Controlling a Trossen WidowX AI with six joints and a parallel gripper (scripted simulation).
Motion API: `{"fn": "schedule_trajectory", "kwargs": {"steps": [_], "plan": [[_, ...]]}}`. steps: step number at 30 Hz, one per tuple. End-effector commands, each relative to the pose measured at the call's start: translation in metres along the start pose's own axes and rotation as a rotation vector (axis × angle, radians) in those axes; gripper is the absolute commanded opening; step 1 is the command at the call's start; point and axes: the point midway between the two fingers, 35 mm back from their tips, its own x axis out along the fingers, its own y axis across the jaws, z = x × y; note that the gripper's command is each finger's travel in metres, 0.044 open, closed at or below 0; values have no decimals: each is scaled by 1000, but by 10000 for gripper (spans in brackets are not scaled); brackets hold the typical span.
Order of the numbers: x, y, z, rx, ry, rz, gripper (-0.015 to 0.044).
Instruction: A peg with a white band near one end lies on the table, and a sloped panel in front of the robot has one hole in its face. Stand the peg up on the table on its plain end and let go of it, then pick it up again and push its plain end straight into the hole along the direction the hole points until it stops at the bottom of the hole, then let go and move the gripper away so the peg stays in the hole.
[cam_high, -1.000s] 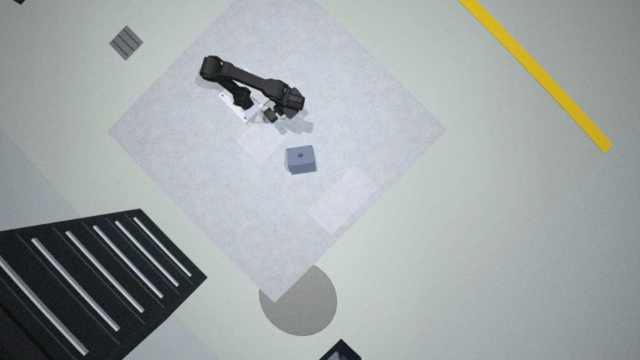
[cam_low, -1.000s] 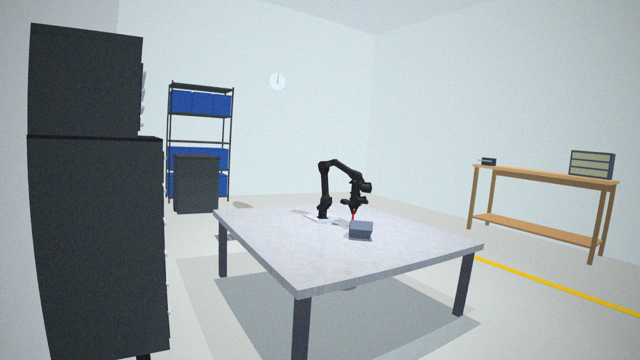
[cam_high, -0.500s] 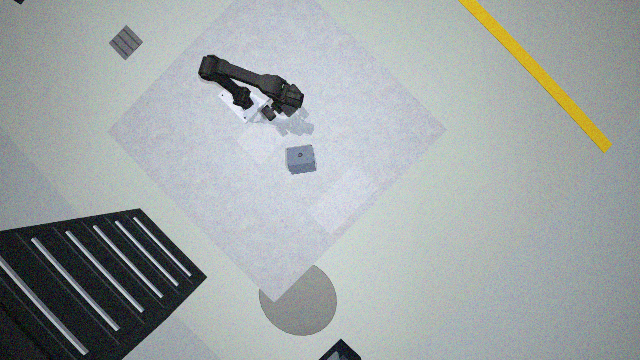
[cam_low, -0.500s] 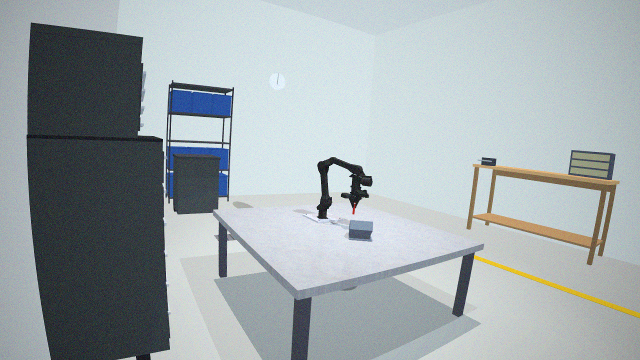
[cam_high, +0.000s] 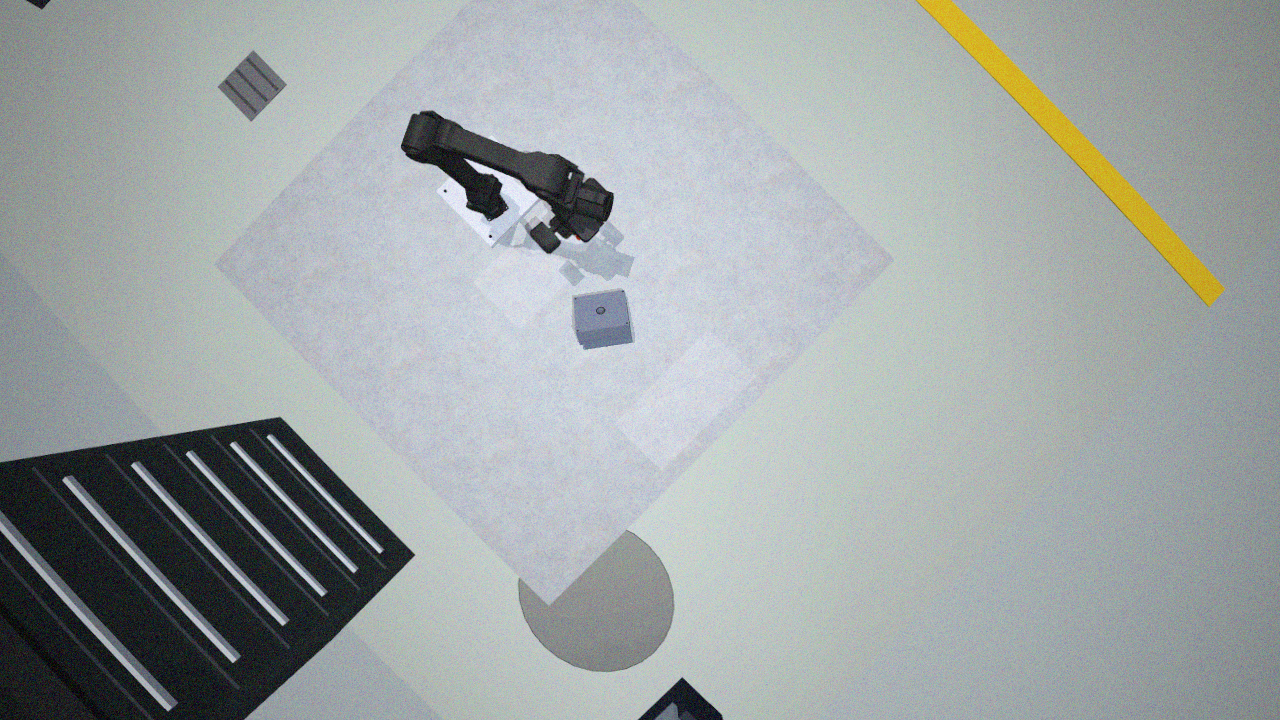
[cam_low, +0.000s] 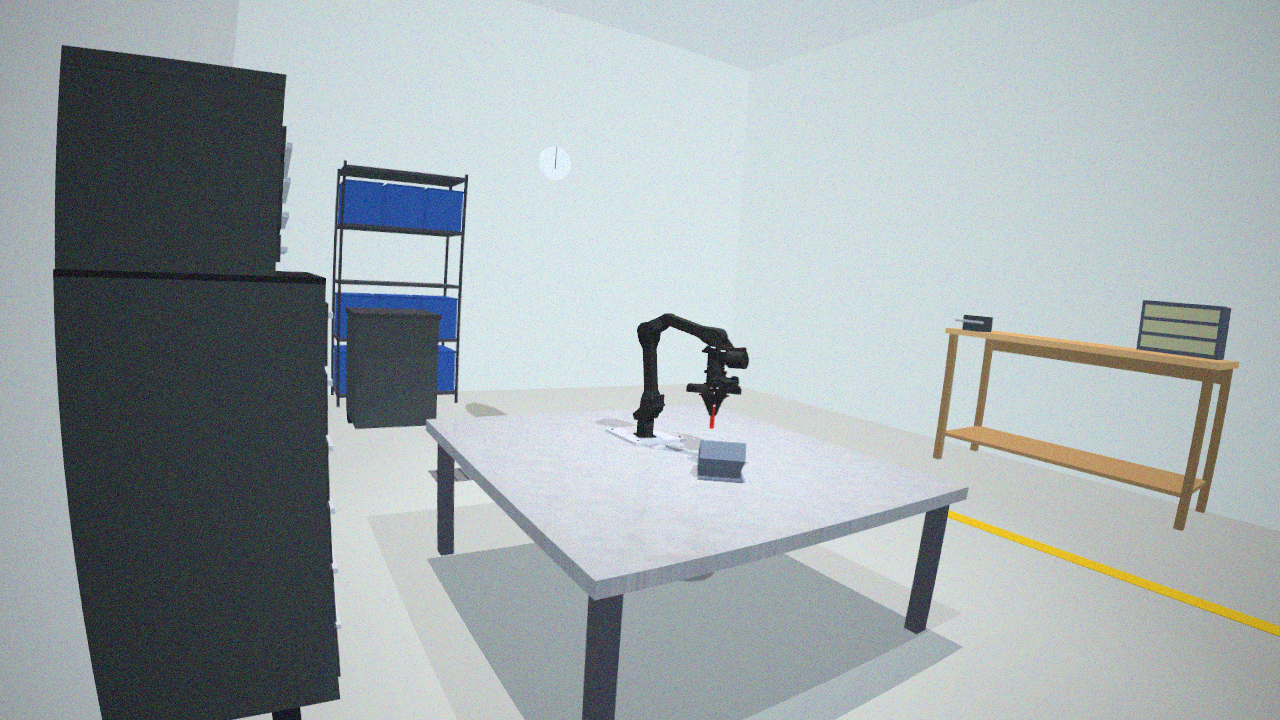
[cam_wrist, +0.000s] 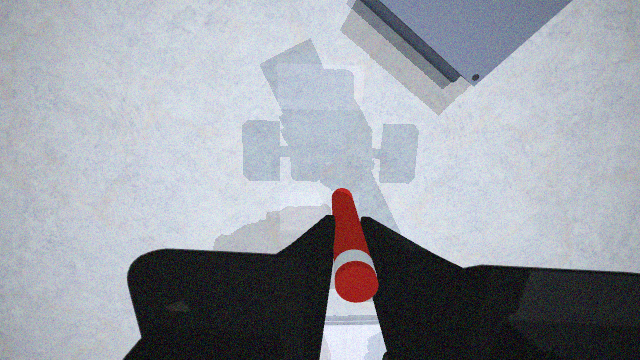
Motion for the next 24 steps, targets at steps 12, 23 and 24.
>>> {"fn": "schedule_trajectory", "kwargs": {"steps": [12, 23, 24], "plan": [[-10, -13, 41, -71, -134, -86, 0], [-20, -25, 70, -116, -222, -166, 0], [-20, -26, 73, -119, -230, -173, 0]]}}
